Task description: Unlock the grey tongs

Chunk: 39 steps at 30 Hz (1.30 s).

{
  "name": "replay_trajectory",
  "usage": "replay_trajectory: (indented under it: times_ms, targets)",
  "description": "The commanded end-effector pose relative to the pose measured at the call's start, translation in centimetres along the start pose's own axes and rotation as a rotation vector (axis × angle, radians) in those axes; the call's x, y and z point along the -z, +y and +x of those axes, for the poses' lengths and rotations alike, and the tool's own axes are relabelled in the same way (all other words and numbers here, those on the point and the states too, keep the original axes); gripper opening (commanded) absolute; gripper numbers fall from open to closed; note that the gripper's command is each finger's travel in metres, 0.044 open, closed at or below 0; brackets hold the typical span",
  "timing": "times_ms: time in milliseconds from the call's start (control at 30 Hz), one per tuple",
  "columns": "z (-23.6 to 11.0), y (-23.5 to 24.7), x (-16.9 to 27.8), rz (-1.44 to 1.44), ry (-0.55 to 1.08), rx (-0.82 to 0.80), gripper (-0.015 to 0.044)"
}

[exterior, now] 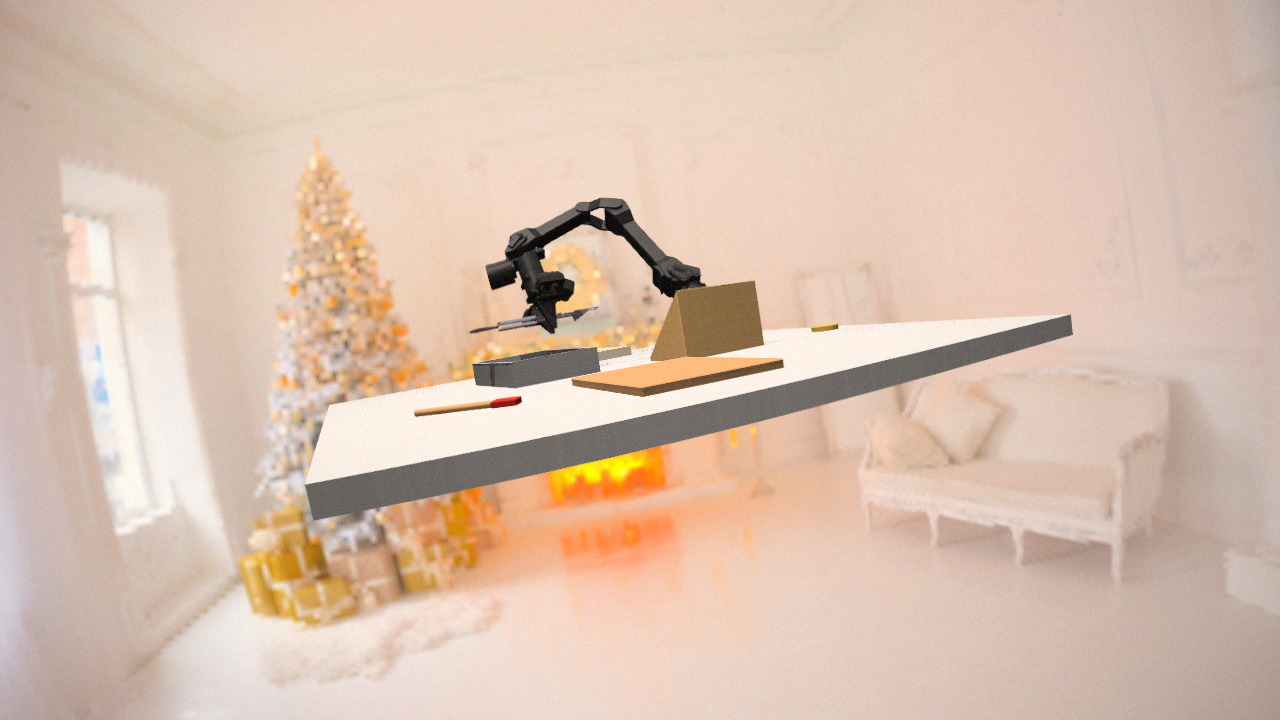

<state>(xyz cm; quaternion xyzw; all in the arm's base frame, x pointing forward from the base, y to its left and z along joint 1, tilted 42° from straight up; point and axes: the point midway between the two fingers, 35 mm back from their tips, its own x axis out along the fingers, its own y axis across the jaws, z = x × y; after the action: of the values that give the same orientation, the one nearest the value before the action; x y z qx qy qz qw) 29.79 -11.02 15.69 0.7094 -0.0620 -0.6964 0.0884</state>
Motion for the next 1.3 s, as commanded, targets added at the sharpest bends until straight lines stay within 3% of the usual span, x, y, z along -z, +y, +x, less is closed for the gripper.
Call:
replay_trajectory:
  times_ms: [0,567,933,1267]
  targets:
    - [-0.1,0.0,0.0,-0.001,-0.001,-0.04,-0.015]
    - [-0.4,1.0,-0.1,0.001,0.004,-0.508,-0.015]
    - [0.0,0.9,0.0,-0.026,-0.014,-0.503,-0.015]
    - [0.3,-0.5,1.2,-0.382,-0.097,-0.484,-0.015]
